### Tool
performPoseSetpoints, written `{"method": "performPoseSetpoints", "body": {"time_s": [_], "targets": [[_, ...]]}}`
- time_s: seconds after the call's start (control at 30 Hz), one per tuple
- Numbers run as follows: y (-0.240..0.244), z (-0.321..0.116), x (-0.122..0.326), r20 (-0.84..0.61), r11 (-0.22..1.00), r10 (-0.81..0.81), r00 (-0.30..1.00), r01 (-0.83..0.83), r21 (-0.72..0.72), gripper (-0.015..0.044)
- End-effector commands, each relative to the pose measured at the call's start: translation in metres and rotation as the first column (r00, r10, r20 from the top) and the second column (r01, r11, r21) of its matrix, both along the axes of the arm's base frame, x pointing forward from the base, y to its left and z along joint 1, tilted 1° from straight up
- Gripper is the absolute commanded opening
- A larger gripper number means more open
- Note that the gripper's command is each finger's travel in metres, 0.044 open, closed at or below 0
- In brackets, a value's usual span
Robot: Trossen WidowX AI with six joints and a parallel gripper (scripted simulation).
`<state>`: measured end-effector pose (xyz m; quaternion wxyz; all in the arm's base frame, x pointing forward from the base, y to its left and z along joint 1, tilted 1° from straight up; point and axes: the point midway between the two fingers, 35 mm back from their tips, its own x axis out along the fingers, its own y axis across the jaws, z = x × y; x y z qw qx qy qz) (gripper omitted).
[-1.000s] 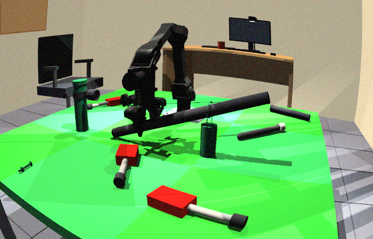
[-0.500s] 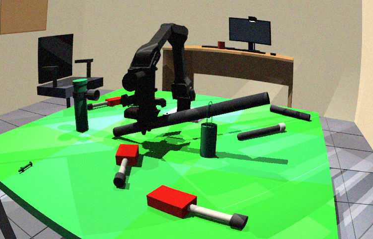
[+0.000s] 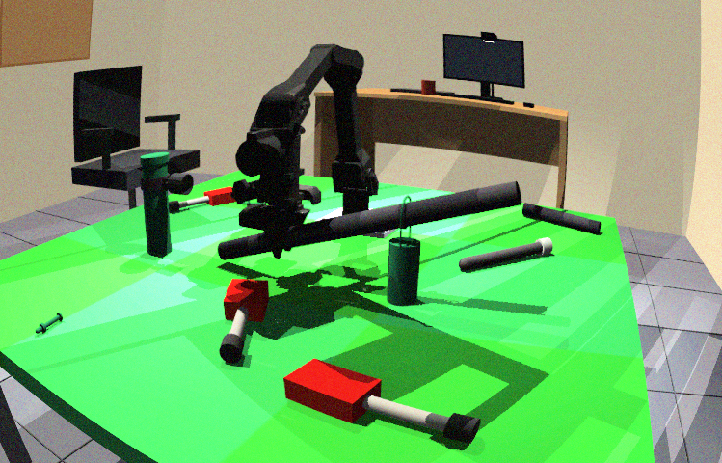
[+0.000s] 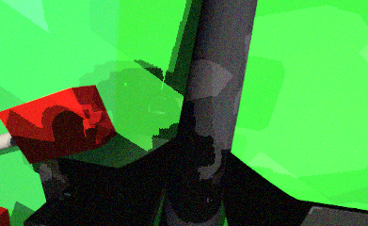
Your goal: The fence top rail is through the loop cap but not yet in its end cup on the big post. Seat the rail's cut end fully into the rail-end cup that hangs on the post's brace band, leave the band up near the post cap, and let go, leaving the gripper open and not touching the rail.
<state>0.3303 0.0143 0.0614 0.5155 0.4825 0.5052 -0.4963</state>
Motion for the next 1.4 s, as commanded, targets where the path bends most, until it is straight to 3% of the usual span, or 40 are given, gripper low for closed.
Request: {"method": "performPoseSetpoints", "body": {"time_s": [0.0, 0.47, 1.37], "targets": [[-0.009, 0.017, 0.006, 0.017, 0.998, 0.014, 1.0, -0.013, -0.068, 0.0], [-0.047, 0.078, 0.012, 0.021, 0.943, 0.045, 0.999, -0.035, -0.331, 0.0], [-0.046, 0.077, 0.012, 0.014, 0.949, 0.038, 0.999, -0.032, -0.313, 0.0]]}}
